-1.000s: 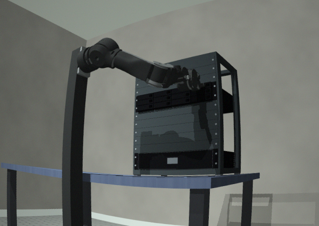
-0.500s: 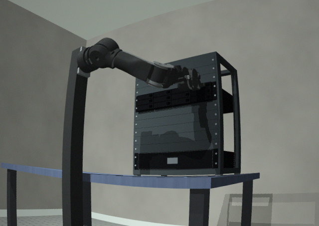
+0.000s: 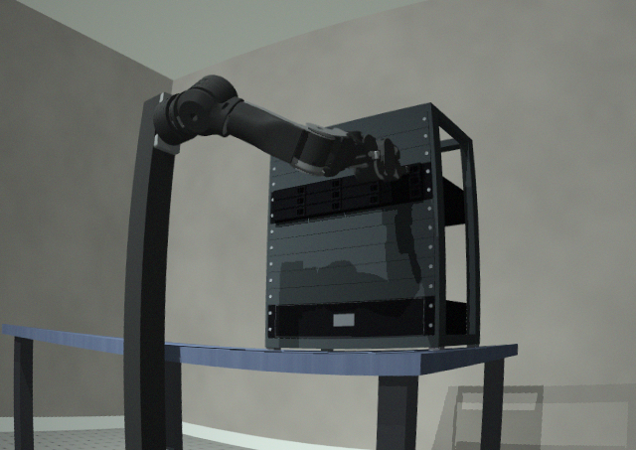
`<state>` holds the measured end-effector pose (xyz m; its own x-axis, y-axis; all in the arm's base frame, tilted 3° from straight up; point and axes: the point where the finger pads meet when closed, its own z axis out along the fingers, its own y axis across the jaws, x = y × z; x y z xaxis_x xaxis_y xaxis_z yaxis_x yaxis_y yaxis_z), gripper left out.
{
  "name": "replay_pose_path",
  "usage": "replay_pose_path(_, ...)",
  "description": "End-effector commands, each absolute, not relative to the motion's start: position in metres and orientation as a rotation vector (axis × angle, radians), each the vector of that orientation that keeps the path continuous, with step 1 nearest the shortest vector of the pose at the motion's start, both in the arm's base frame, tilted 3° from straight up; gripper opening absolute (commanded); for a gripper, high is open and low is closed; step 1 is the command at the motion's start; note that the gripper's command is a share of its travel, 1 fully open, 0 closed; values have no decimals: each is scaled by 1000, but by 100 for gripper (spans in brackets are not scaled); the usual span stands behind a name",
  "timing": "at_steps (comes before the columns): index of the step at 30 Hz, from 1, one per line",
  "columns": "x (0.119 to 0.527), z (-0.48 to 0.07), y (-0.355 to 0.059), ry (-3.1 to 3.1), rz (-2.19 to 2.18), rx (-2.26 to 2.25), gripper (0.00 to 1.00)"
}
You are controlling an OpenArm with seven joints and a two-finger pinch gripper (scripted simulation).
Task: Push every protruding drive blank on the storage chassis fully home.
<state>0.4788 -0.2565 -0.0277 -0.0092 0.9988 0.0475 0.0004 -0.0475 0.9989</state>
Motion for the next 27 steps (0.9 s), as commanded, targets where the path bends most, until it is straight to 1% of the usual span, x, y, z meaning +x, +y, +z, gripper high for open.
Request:
replay_pose_path(1, 479, -26, -256, 1193, 1254, 1233, 0)
replay_pose_path(27, 481, -25, -256, 1193, 1253, 1235, 0)
